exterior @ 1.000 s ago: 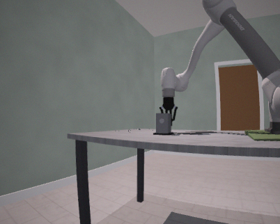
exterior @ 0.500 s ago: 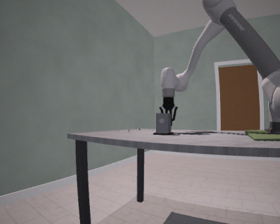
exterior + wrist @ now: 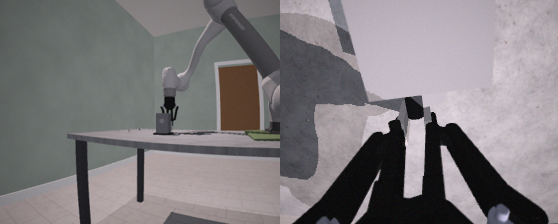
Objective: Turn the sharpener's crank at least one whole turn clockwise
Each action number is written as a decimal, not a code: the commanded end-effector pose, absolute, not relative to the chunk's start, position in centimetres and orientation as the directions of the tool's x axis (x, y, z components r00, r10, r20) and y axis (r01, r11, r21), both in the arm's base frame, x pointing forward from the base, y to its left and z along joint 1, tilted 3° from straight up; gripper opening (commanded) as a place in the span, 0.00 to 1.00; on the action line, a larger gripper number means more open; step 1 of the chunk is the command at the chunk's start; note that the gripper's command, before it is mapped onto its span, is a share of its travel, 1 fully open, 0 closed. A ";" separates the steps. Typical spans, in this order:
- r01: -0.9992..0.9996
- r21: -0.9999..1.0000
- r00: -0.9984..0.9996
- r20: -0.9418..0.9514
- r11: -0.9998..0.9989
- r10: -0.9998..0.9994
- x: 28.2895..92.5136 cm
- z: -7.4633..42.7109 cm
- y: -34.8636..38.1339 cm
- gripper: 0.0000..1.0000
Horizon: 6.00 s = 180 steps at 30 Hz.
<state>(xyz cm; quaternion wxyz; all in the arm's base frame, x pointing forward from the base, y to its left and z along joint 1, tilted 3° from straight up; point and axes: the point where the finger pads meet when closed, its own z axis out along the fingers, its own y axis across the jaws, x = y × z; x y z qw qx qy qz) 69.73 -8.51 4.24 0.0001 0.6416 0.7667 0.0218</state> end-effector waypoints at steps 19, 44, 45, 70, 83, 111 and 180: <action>0.984 0.034 -0.177 0.028 0.176 0.984 67.4 6.1 -9.0 0.00; 0.984 0.034 -0.177 0.028 0.176 0.984 66.9 10.0 -9.2 0.00; 0.984 0.034 -0.177 0.028 0.176 0.984 66.9 10.0 -9.2 0.00; 0.984 0.034 -0.177 0.028 0.176 0.984 66.9 10.1 -9.2 0.00; 0.984 0.034 -0.177 0.028 0.176 0.984 66.9 10.1 -9.2 0.00; 0.984 0.034 -0.177 0.028 0.176 0.984 68.8 12.7 -8.9 0.00; 0.984 0.034 -0.177 0.028 0.176 0.984 71.3 13.5 -8.5 0.32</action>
